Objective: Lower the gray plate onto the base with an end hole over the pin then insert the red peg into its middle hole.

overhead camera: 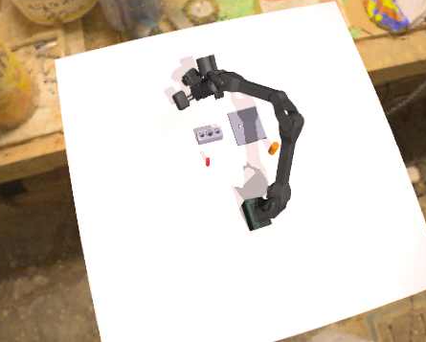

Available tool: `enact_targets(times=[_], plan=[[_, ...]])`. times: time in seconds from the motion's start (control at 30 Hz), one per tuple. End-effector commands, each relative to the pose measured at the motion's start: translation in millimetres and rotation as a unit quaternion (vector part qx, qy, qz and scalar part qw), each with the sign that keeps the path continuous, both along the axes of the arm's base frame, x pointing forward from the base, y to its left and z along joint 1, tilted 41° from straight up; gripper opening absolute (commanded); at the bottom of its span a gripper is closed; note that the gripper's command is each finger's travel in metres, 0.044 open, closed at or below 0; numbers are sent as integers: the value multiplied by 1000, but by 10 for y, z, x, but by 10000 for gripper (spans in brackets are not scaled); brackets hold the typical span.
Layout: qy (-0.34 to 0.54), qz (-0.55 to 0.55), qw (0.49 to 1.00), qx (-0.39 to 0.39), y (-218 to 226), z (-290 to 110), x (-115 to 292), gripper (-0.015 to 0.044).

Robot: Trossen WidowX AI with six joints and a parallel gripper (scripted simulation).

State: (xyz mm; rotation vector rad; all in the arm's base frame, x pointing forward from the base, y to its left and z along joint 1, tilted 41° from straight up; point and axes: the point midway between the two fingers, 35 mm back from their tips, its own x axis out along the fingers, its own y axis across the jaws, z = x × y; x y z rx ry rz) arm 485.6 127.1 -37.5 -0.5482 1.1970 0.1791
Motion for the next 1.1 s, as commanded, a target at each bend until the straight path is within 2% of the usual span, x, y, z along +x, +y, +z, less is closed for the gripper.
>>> enact_targets(times=[0.0, 0.23, 0.57, 0.73, 1.07], plan=[[158, 180, 956, -167, 61, 84, -752, 440], [336, 391, 792, -326, 17, 493, -1476, 440], [340, 395, 787, -330, -53, 537, -1450, 440], [340, 394, 787, -330, -354, 162, -1448, 440], [340, 394, 787, -331, -468, 31, -1441, 440]])
